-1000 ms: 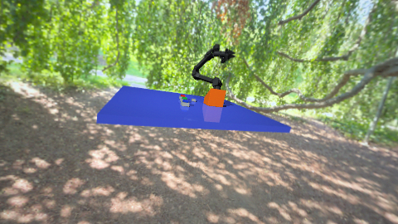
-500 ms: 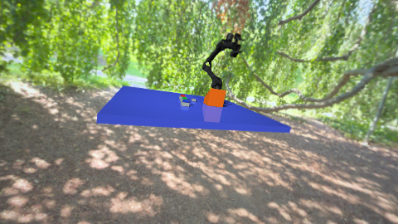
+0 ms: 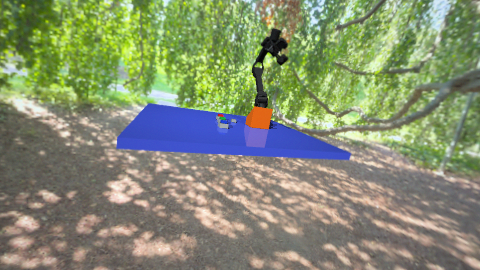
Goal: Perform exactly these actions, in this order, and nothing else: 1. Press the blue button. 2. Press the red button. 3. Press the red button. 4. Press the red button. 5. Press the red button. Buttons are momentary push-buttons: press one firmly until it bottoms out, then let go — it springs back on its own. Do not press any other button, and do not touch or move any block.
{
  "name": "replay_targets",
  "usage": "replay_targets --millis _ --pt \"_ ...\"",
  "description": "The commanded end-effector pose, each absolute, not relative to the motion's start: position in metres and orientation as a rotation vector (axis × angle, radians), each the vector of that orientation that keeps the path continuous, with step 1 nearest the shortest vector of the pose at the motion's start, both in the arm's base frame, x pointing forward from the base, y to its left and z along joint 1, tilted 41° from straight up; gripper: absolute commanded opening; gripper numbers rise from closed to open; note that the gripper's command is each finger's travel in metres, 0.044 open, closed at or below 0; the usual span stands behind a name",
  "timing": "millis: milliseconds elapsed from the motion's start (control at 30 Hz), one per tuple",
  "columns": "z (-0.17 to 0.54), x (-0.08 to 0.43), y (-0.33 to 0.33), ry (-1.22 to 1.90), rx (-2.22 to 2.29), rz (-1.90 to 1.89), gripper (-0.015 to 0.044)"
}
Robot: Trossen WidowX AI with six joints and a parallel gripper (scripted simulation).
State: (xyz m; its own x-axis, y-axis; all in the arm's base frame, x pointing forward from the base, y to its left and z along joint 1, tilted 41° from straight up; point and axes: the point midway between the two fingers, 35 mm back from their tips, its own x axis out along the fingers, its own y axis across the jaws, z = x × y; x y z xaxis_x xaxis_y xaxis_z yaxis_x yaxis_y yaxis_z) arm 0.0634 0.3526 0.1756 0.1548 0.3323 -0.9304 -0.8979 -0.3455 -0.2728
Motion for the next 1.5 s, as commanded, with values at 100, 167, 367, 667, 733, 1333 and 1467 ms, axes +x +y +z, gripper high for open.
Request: replay_targets --millis 100,167,367,667,733,1333,1467 --pt "0.11 0.159 0.33 1.07 -1.131 0.897 0.04" --pt "0.094 0.181 0.318 1.159 -1.07 0.75 0.04" --pt "0.044 0.24 0.27 1.361 -0.882 0.296 0.04" --pt "-0.026 0.296 0.171 1.488 -0.617 -0.393 0.04" --pt "-0.038 0.302 0.15 1.491 -0.572 -0.522 0.04" --pt "-0.087 0.304 0.106 1.489 -0.568 -0.54 0.019" --pt "-0.087 0.304 0.106 1.489 -0.568 -0.54 0.0085"
